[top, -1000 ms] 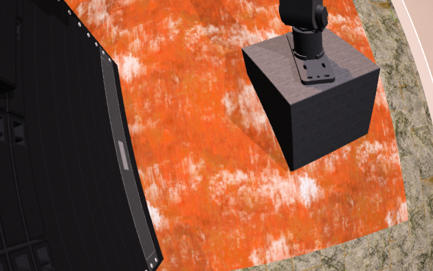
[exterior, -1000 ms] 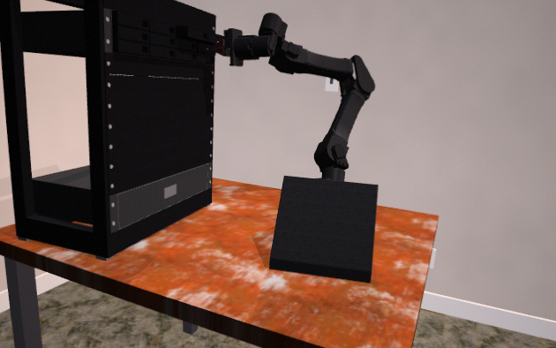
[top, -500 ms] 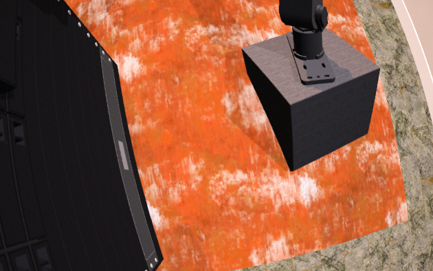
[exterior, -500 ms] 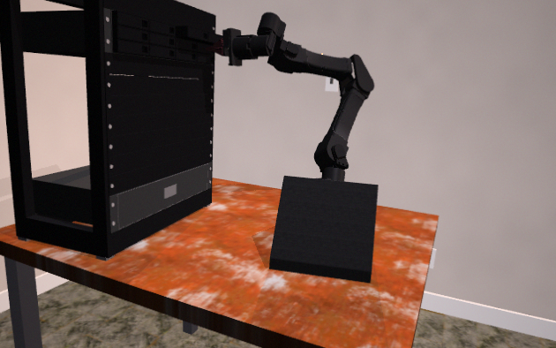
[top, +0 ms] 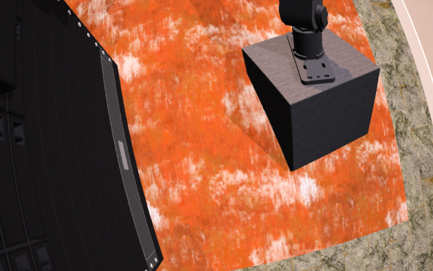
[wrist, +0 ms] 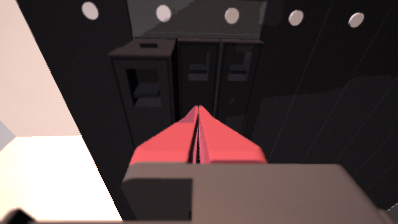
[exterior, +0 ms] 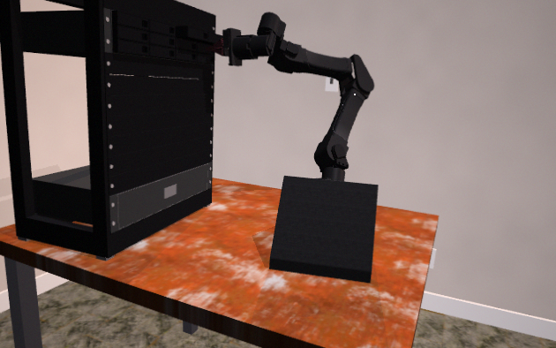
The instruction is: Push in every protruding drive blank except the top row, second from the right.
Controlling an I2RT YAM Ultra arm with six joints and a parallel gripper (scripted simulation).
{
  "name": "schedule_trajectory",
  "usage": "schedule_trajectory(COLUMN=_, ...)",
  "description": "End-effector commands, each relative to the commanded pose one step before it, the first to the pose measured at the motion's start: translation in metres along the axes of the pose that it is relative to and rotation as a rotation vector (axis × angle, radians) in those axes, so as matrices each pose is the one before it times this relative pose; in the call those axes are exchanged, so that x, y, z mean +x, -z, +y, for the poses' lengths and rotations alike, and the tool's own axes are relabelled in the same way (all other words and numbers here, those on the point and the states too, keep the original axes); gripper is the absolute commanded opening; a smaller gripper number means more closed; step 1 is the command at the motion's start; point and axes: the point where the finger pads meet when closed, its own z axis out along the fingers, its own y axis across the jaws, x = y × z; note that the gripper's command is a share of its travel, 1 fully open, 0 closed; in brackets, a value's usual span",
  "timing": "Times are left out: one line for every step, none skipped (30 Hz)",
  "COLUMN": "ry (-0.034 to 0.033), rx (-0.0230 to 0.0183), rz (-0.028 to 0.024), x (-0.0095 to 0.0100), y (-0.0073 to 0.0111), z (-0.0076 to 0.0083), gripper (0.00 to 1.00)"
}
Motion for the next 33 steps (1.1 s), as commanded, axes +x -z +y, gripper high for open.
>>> schedule_trajectory(ry=-0.03965, rx=-0.07709, rz=0.02694, x=0.00185, y=-0.0104, z=0.02585, gripper=0.0)
schedule_trajectory(ry=0.0, rx=0.0, rz=0.0, x=0.0, y=0.0, z=0.0, gripper=0.0)
schedule_trajectory(ry=0.0, rx=0.0, rz=0.0, x=0.0, y=0.0, z=0.0, gripper=0.0)
schedule_trajectory(ry=0.0, rx=0.0, rz=0.0, x=0.0, y=0.0, z=0.0, gripper=0.0)
schedule_trajectory(ry=0.0, rx=0.0, rz=0.0, x=0.0, y=0.0, z=0.0, gripper=0.0)
schedule_trajectory(ry=0.0, rx=0.0, rz=0.0, x=0.0, y=0.0, z=0.0, gripper=0.0)
schedule_trajectory(ry=0.0, rx=0.0, rz=0.0, x=0.0, y=0.0, z=0.0, gripper=0.0)
schedule_trajectory(ry=0.0, rx=0.0, rz=0.0, x=0.0, y=0.0, z=0.0, gripper=0.0)
schedule_trajectory(ry=0.00006, rx=0.0, rz=0.0, x=0.0, y=0.00011, z=0.0, gripper=0.0)
schedule_trajectory(ry=0.00041, rx=0.00001, rz=0.00001, x=0.0, y=0.00069, z=0.00003, gripper=0.0)
schedule_trajectory(ry=-0.00006, rx=-0.00692, rz=0.00997, x=0.00379, y=0.00398, z=0.00295, gripper=0.0)
schedule_trajectory(ry=0.0011, rx=-0.0044, rz=0.00641, x=0.00241, y=0.00443, z=0.00194, gripper=0.0)
schedule_trajectory(ry=-0.02142, rx=-0.02072, rz=-0.01717, x=-0.01395, y=0.01075, z=0.00815, gripper=0.0)
schedule_trajectory(ry=0.02063, rx=0.01698, rz=0.01406, x=0.00781, y=0.0067, z=-0.01057, gripper=0.0)
schedule_trajectory(ry=0.0, rx=0.0, rz=0.0, x=0.0, y=0.0, z=0.0, gripper=0.0)
schedule_trajectory(ry=0.0, rx=0.0, rz=0.0, x=0.0, y=0.0, z=0.0, gripper=0.0)
schedule_trajectory(ry=0.00881, rx=0.00755, rz=0.00628, x=0.00361, y=0.00757, z=-0.0047, gripper=0.0)
schedule_trajectory(ry=-0.00016, rx=0.00787, rz=-0.00909, x=-0.00152, y=0.00849, z=-0.00134, gripper=0.0)
schedule_trajectory(ry=-0.00018, rx=0.00018, rz=0.00012, x=0.00004, y=0.00915, z=-0.00004, gripper=0.0)
schedule_trajectory(ry=-0.00019, rx=0.0002, rz=0.00013, x=0.00004, y=0.00932, z=-0.00004, gripper=0.0)
schedule_trajectory(ry=-0.00019, rx=0.00021, rz=0.00014, x=0.00004, y=0.00916, z=-0.00004, gripper=0.0)
schedule_trajectory(ry=0.00254, rx=0.0018, rz=0.00154, x=0.00045, y=0.00874, z=-0.00051, gripper=0.0)
schedule_trajectory(ry=0.00173, rx=0.00115, rz=0.00099, x=0.00032, y=0.00808, z=-0.00033, gripper=0.0)
schedule_trajectory(ry=-0.00085, rx=-0.00031, rz=-0.00029, x=-0.00006, y=0.00725, z=0.00009, gripper=0.0)
schedule_trajectory(ry=-0.00326, rx=-0.00144, rz=-0.00134, x=-0.00039, y=0.00629, z=0.00045, gripper=0.0)
schedule_trajectory(ry=-0.00089, rx=-0.00022, rz=-0.00023, x=-0.00007, y=0.00525, z=0.00009, gripper=0.0)
schedule_trajectory(ry=-0.00008, rx=0.00013, rz=0.00009, x=0.00003, y=0.00417, z=-0.00002, gripper=0.0)
schedule_trajectory(ry=-0.00006, rx=0.00011, rz=0.00008, x=0.00002, y=0.00309, z=-0.00002, gripper=0.0)
schedule_trajectory(ry=-0.00004, rx=0.00007, rz=0.00005, x=0.00001, y=0.00206, z=-0.00001, gripper=0.0)
schedule_trajectory(ry=-0.00003, rx=0.00005, rz=0.00004, x=0.0, y=0.00117, z=-0.00001, gripper=0.0)
schedule_trajectory(ry=-0.00001, rx=0.00002, rz=0.00002, x=0.0, y=0.00047, z=-0.00001, gripper=0.0)
schedule_trajectory(ry=0.0, rx=0.0, rz=0.0, x=0.0, y=0.0, z=0.0, gripper=0.0)
schedule_trajectory(ry=0.0, rx=0.0, rz=0.0, x=0.0, y=0.0, z=0.0, gripper=0.0)
